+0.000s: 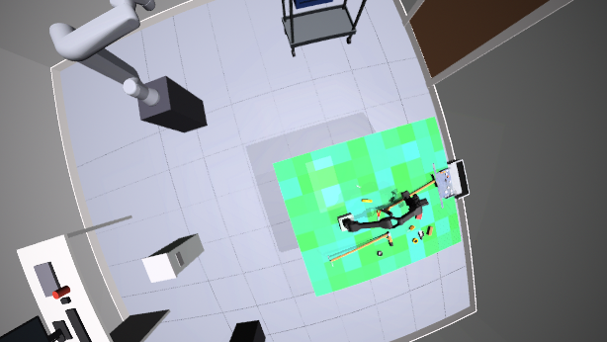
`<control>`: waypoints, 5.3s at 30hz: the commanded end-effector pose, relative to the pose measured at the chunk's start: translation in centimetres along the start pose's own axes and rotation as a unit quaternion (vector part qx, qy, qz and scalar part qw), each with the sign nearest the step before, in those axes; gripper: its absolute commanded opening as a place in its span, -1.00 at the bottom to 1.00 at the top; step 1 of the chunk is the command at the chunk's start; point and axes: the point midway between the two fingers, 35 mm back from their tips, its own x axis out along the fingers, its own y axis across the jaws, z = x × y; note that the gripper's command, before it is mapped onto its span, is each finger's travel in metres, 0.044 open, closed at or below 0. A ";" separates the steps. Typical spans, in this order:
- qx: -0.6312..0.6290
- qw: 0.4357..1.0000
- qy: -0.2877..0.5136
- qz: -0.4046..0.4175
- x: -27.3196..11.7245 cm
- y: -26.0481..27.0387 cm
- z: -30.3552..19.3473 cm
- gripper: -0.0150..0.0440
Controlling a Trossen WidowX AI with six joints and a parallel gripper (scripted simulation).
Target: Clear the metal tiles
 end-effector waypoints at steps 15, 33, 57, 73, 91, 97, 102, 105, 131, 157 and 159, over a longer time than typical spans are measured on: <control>0.008 0.998 -0.063 -0.011 -6.4 -0.5 0.9 1.00; 0.018 0.991 -0.132 -0.023 -13.2 -0.9 0.6 1.00; 0.030 0.974 -0.222 -0.037 -21.5 -1.0 -1.4 1.00; 0.039 0.958 -0.281 -0.046 -26.3 -0.9 -3.7 1.00; 0.048 0.935 -0.346 -0.054 -30.9 -0.7 -7.0 1.00; 0.050 0.927 -0.368 -0.057 -32.2 -0.6 -8.2 1.00; 0.053 0.919 -0.385 -0.059 -33.3 -0.5 -9.3 1.00; 0.054 0.915 -0.396 -0.060 -33.8 -0.4 -9.9 1.00; 0.066 0.869 -0.485 -0.069 -37.7 0.3 -15.8 1.00; 0.071 0.846 -0.523 -0.073 -38.7 0.7 -18.4 1.00; 0.071 0.846 -0.523 -0.073 -38.7 0.7 -18.4 1.00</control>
